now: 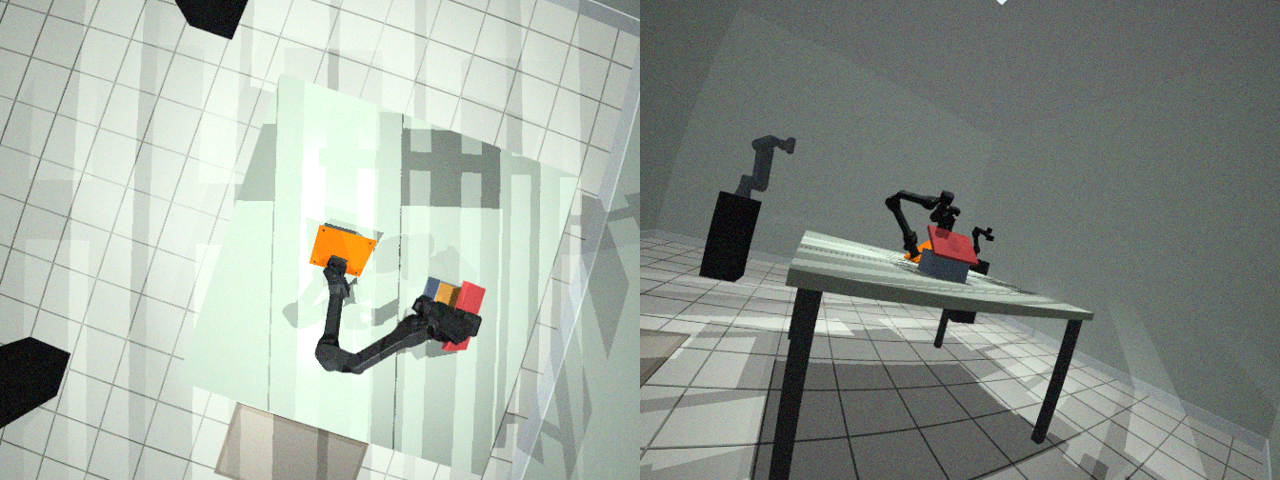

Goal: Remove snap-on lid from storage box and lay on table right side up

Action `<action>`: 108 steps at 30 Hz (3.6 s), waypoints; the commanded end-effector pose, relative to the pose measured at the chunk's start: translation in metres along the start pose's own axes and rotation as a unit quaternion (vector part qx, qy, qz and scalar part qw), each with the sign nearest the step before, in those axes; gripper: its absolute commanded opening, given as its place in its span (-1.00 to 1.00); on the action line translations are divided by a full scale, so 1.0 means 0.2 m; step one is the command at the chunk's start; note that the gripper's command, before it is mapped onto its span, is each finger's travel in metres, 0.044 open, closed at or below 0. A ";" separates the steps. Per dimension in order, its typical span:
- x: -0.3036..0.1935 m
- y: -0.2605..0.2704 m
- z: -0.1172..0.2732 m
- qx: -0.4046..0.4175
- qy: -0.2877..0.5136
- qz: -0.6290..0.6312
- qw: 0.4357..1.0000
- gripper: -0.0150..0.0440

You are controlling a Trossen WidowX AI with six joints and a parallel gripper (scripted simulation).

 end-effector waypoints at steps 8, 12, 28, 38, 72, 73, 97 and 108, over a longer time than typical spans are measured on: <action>0.01 0.07 0.05 0.003 -0.001 -0.005 1.000 -0.49; 0.01 0.09 0.07 0.003 0.000 -0.005 1.000 -0.49; 0.01 0.15 0.12 0.003 0.000 -0.005 1.000 -0.49; 0.11 0.11 0.12 0.003 0.000 -0.005 1.000 -0.49; 0.44 0.06 0.16 0.003 -0.001 -0.003 1.000 -0.49; 0.45 0.06 0.16 0.003 -0.001 -0.003 1.000 -0.49; 0.69 0.02 0.18 0.003 -0.001 -0.003 1.000 -0.49; 0.79 0.00 0.20 0.003 -0.001 -0.003 1.000 -0.49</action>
Point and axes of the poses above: the point midway between the two fingers, 35 mm back from their tips, its own z axis back along the fingers, its own y axis across the jaws, x = y × z, the point moved 1 cm from there along z, back along the fingers, and after that the axes turned 4 degrees about z, right-handed, at the moved point
